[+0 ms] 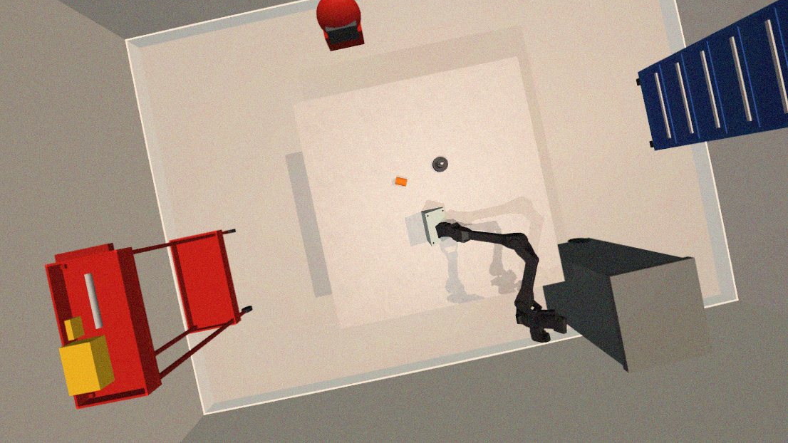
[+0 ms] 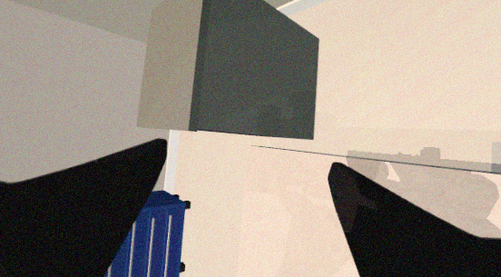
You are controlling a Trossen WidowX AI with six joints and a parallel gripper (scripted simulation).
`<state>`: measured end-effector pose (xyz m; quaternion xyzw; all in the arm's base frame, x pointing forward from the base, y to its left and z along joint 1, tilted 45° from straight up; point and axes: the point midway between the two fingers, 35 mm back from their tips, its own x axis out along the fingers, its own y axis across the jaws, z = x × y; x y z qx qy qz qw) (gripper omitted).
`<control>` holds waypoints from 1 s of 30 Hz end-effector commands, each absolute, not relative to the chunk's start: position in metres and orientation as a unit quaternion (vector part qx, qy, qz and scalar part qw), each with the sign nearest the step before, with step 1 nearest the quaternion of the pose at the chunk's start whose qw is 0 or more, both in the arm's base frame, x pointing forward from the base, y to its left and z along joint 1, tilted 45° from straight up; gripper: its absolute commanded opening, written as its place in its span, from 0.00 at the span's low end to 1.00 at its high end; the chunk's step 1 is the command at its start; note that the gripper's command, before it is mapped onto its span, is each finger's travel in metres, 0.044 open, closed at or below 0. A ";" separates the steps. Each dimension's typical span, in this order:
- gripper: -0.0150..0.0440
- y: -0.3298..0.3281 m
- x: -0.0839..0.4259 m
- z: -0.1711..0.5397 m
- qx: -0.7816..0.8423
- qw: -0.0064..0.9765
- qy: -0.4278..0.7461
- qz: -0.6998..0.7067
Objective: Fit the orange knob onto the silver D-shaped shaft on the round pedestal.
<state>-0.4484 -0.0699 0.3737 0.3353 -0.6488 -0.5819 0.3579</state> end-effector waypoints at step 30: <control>1.00 0.356 -0.387 0.192 0.048 -0.181 -0.721 -0.667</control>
